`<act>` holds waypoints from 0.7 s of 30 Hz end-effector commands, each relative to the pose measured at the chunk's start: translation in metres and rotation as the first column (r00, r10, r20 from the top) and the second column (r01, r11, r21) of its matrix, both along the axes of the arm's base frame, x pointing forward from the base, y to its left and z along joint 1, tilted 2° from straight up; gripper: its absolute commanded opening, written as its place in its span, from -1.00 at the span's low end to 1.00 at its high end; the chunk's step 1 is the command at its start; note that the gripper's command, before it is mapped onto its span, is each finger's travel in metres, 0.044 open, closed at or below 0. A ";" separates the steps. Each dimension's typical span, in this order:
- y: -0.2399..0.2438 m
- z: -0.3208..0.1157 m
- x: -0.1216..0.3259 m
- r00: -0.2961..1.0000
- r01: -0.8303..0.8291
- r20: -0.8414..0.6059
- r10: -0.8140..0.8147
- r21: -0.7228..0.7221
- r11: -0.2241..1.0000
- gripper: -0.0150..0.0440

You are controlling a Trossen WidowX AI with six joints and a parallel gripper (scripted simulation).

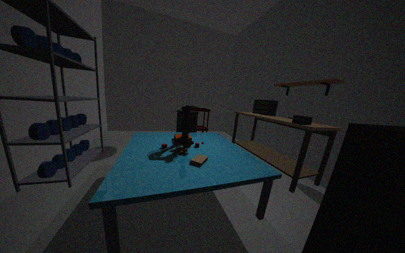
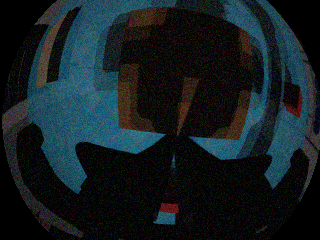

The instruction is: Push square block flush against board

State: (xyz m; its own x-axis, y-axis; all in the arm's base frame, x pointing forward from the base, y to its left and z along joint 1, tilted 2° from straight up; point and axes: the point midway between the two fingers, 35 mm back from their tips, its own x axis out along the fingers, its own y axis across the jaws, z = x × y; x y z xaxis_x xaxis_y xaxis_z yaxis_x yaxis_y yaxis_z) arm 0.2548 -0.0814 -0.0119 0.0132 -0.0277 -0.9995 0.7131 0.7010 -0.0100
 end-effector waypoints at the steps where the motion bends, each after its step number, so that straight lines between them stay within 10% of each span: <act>1: -0.006 -0.001 0.004 1.000 0.001 -0.002 -0.001 -0.004 1.000 -0.49; 21: -0.030 -0.001 0.024 1.000 0.001 0.000 -0.001 -0.007 1.000 -0.49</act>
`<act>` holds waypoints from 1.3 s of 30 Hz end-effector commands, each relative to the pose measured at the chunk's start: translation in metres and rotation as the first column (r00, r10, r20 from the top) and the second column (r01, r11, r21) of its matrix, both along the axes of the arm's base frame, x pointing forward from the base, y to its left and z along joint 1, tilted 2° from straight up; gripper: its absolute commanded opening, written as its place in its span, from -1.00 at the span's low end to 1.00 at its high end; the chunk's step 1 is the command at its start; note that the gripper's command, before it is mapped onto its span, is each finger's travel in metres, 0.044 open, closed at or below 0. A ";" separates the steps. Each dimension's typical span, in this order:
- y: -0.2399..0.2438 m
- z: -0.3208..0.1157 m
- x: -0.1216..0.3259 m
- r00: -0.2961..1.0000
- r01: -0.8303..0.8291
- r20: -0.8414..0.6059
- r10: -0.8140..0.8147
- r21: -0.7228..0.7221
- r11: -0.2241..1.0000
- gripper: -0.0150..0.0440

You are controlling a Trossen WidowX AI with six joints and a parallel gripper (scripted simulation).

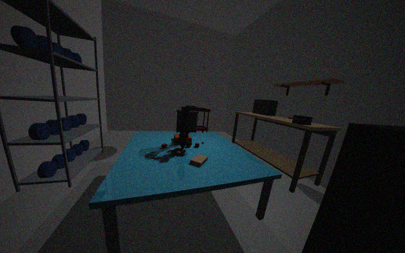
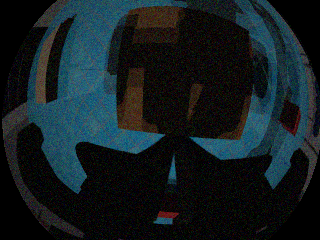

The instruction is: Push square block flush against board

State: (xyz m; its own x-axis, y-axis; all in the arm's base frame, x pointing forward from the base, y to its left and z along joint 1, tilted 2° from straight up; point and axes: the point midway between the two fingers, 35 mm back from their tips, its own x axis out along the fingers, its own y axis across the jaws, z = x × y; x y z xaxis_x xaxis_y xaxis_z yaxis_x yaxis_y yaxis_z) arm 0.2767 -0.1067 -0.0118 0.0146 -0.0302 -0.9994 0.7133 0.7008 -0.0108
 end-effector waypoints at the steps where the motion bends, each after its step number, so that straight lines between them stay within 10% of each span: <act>1: -0.006 -0.001 0.004 1.000 0.001 -0.002 -0.001 -0.004 1.000 -0.49; 39: 0.019 -0.005 -0.021 1.000 0.001 -0.004 -0.001 -0.002 1.000 -0.49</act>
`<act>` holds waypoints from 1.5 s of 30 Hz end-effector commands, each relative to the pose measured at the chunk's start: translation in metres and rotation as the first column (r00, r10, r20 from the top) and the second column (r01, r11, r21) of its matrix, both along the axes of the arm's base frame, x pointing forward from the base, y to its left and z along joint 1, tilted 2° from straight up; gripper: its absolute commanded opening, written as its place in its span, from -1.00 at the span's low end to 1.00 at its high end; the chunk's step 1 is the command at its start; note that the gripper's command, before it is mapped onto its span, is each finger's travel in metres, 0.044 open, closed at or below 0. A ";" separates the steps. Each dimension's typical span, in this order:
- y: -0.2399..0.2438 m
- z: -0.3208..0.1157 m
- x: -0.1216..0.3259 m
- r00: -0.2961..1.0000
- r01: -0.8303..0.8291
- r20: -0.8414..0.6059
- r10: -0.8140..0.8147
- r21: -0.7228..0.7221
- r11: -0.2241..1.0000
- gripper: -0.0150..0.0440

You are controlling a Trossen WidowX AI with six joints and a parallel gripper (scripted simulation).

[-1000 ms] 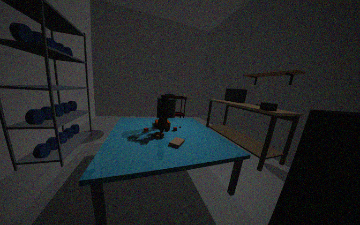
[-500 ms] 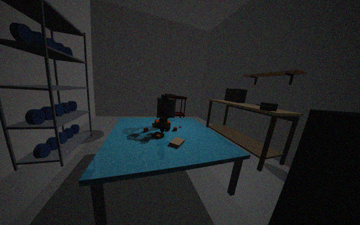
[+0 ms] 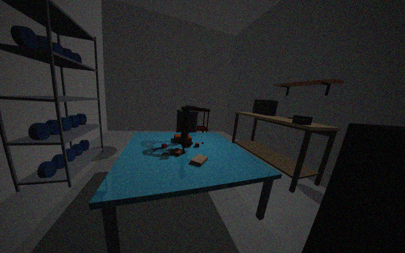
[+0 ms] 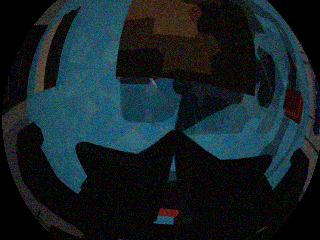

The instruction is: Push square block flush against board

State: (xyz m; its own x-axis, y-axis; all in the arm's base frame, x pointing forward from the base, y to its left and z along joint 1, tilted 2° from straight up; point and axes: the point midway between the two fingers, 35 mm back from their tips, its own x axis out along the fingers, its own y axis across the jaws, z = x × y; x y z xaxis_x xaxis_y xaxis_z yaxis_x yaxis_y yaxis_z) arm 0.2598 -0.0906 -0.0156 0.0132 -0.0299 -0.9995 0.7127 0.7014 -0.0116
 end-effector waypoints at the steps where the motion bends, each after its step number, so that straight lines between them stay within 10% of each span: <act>1: 0.004 -0.001 -0.005 1.000 0.001 -0.003 -0.001 -0.002 1.000 -0.49; 15: -0.018 0.055 0.008 1.000 -0.002 0.017 0.002 -0.008 1.000 -0.49; 45: -0.038 0.002 0.029 1.000 0.001 0.001 -0.001 -0.006 1.000 -0.49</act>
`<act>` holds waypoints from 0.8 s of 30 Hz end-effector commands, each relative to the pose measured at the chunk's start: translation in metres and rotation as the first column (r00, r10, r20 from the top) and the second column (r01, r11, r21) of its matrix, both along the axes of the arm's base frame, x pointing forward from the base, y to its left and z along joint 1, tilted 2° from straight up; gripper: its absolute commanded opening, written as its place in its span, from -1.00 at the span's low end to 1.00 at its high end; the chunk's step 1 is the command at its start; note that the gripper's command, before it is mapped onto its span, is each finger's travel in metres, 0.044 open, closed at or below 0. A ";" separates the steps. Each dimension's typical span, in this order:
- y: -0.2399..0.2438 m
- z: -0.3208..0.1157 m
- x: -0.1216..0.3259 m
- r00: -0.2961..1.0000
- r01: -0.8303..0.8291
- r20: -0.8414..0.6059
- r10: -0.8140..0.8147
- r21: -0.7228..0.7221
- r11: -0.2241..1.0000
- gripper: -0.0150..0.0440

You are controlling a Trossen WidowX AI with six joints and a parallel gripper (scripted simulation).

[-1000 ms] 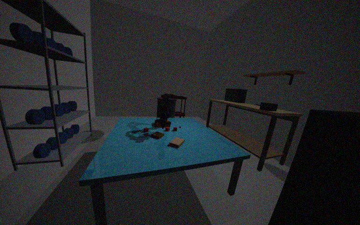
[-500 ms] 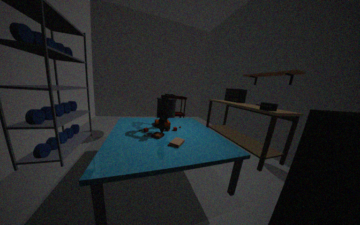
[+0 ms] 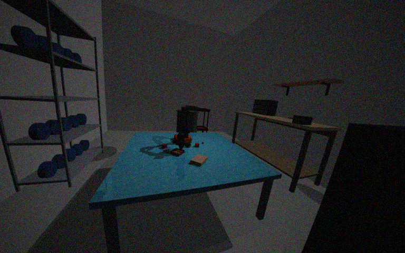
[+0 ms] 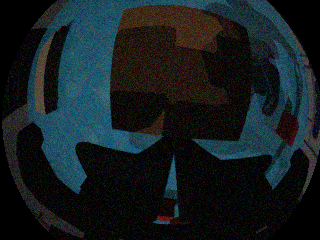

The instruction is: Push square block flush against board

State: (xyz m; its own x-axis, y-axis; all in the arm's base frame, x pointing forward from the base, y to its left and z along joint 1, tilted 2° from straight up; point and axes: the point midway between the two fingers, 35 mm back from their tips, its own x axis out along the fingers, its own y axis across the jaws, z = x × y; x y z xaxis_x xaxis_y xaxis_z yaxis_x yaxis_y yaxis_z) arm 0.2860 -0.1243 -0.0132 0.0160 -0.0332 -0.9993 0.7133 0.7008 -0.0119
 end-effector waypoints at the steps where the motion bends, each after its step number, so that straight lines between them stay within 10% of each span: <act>1: -0.004 -0.001 0.002 1.000 0.000 -0.002 0.000 -0.003 1.000 -0.49; 24: 0.022 -0.002 -0.021 1.000 0.000 -0.004 0.000 0.000 1.000 -0.49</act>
State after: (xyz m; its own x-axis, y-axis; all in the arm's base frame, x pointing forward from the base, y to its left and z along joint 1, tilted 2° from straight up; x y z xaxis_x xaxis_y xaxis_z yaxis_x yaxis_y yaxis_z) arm 0.2691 -0.1060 -0.0146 0.0143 -0.0314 -0.9994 0.7123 0.7018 -0.0119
